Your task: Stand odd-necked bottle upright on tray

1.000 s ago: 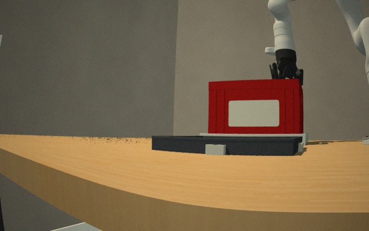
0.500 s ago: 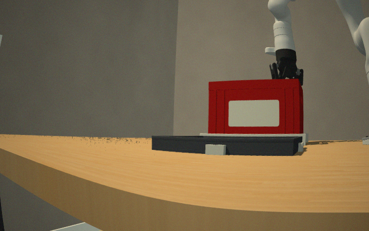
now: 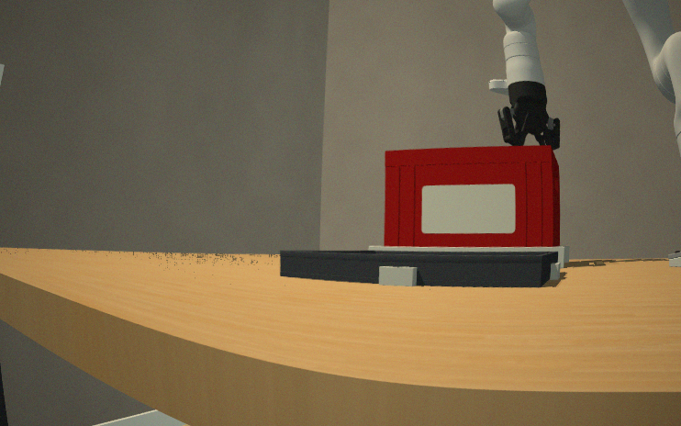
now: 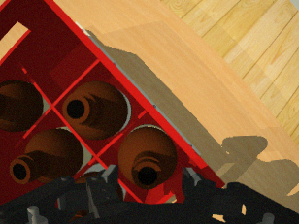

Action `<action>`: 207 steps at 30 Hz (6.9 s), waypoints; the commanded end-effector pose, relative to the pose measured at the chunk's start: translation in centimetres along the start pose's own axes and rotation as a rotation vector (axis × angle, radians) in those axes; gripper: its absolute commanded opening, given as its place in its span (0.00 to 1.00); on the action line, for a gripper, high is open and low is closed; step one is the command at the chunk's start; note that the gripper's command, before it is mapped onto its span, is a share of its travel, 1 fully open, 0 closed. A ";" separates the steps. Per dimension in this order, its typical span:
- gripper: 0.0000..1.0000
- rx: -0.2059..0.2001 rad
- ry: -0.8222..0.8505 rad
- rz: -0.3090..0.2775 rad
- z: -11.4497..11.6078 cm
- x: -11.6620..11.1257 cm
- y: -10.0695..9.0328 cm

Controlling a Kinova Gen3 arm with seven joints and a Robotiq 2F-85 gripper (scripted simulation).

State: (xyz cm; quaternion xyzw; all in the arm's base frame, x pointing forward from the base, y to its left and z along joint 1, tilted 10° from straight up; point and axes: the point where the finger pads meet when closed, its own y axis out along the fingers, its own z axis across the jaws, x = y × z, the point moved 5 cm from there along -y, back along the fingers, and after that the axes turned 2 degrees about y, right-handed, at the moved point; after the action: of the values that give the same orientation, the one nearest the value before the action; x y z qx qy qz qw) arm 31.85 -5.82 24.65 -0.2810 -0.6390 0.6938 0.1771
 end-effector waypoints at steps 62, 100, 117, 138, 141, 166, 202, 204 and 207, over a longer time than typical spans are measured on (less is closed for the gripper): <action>0.00 -0.011 -0.001 0.009 -0.1 -0.1 -7.0; 0.64 -0.011 -0.001 0.008 -6.7 6.7 -7.1; 0.64 -0.011 -0.001 0.008 -6.7 6.7 -7.1; 0.64 -0.011 -0.001 0.009 -6.7 6.7 -6.6; 0.64 -0.011 -0.001 0.009 -6.7 6.7 -6.3; 0.64 -0.011 -0.001 0.009 -6.7 6.6 -3.6; 0.64 -0.011 -0.001 0.009 -6.8 6.6 -2.7; 0.64 -0.011 -0.001 0.009 -6.8 6.6 -2.7; 0.64 -0.011 -0.001 0.009 -6.8 6.6 -2.7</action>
State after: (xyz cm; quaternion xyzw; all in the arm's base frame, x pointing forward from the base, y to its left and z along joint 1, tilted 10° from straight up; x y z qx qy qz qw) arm 30.53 3.81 25.98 -0.2839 -0.6414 0.6915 0.1726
